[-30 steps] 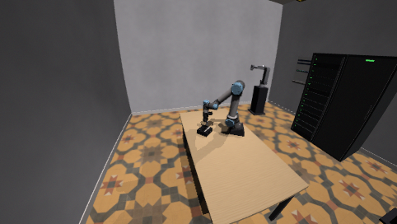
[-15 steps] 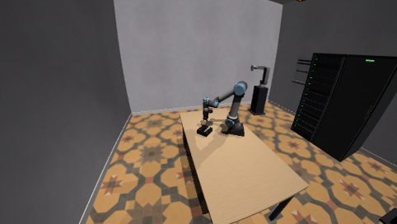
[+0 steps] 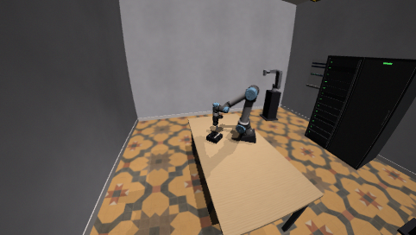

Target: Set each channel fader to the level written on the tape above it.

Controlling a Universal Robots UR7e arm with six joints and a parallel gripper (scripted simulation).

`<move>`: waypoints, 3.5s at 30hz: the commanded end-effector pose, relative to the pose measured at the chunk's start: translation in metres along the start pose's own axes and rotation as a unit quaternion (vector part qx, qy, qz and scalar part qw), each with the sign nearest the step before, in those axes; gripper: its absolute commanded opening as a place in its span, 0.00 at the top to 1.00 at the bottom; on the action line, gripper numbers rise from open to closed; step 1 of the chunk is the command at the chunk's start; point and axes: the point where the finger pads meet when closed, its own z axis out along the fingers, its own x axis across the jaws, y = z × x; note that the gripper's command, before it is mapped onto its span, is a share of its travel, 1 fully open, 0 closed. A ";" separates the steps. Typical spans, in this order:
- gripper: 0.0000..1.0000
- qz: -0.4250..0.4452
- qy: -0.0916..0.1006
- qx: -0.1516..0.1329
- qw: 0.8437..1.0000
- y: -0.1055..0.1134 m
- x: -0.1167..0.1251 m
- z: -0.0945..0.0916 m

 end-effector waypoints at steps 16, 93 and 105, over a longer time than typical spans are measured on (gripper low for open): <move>1.00 -0.064 0.000 0.000 0.998 0.000 0.000 0.000; 1.00 -0.984 0.000 0.000 0.180 0.036 0.069 0.003; 1.00 -0.998 0.000 0.000 0.066 0.035 0.081 0.004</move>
